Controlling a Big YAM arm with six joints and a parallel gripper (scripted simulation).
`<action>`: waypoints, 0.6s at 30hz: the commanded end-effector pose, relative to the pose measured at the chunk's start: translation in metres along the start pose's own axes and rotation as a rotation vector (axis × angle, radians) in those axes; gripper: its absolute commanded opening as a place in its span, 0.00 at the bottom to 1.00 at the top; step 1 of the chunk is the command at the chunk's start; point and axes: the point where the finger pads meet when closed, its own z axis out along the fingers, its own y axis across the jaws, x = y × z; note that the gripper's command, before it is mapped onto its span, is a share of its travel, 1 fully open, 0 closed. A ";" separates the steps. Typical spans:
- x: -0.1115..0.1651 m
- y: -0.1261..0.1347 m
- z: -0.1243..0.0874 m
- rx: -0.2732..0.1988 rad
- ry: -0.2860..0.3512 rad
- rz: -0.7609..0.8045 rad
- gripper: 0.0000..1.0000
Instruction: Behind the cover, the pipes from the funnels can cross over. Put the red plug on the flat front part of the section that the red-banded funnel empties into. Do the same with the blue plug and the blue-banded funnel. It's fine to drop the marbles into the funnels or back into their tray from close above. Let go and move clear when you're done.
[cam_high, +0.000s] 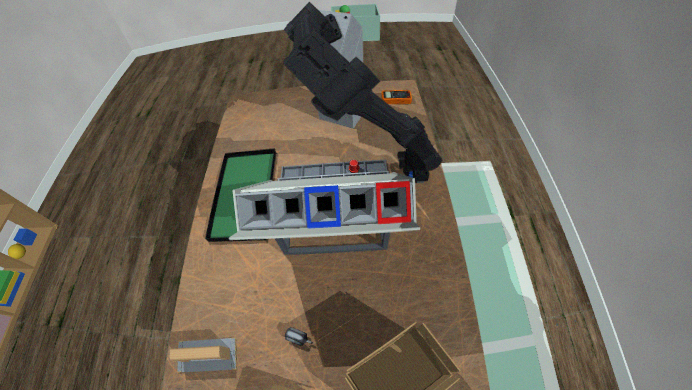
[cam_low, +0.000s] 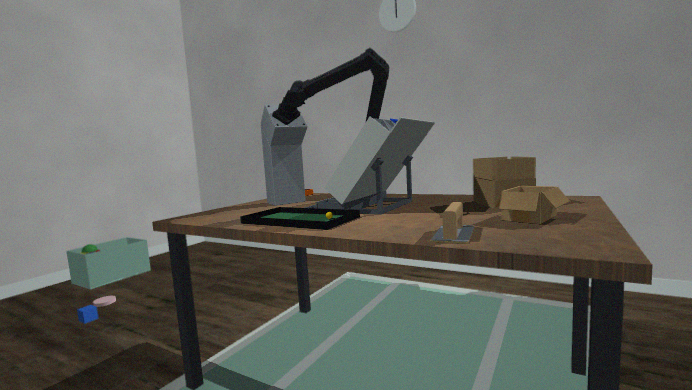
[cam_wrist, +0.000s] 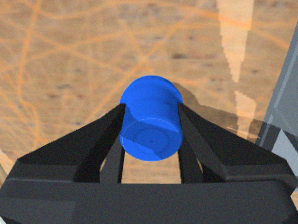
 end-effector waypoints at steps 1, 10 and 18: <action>0.011 -0.006 0.007 0.010 0.016 -0.013 0.00; 0.016 -0.004 0.003 0.008 0.023 -0.021 0.00; 0.004 0.004 -0.018 -0.009 0.002 -0.013 0.00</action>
